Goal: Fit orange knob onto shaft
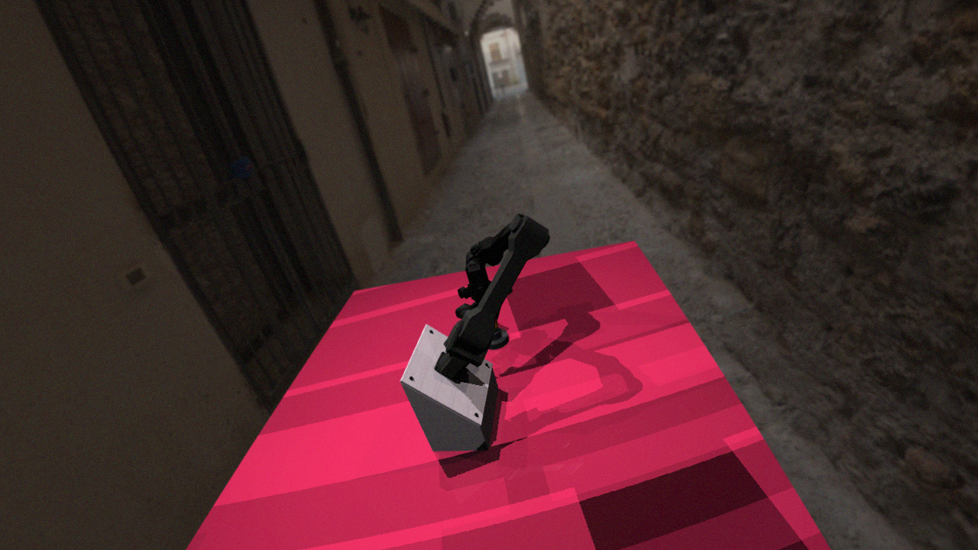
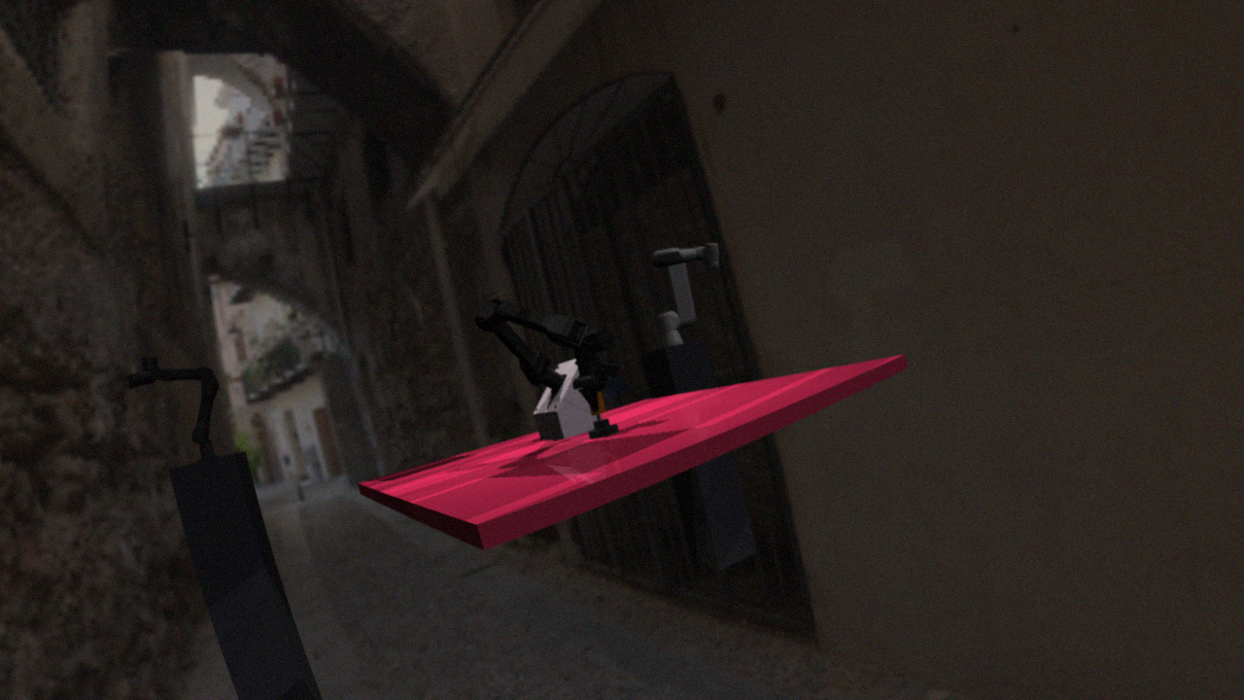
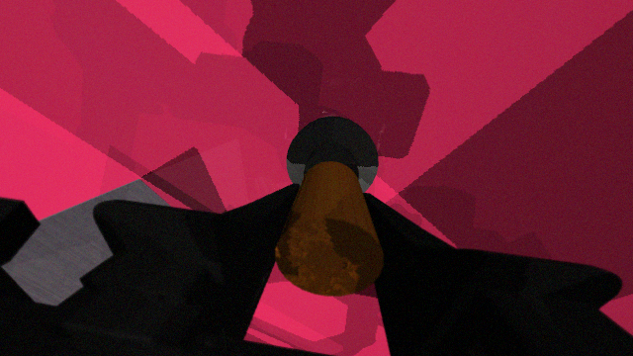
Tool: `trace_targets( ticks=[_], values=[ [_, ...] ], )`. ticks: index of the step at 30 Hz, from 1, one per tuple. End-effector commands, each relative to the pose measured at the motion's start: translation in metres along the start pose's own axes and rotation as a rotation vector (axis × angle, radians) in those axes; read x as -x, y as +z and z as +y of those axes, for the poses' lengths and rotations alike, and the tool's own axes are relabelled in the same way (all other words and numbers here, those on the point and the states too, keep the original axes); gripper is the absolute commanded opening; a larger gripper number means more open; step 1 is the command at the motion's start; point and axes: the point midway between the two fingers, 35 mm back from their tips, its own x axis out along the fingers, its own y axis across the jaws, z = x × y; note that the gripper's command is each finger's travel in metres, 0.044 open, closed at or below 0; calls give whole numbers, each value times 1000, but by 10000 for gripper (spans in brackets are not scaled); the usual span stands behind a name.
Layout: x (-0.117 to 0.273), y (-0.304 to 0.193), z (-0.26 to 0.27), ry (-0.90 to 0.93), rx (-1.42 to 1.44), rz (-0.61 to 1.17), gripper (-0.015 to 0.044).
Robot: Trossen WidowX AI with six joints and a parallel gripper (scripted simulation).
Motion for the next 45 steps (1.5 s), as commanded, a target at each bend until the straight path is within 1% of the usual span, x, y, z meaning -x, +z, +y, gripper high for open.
trace_targets(
  ticks=[1,45],
  values=[
    [0,1,1,3,-337,-5,0],
    [2,-3,0,39,-3415,6,0]
  ],
)
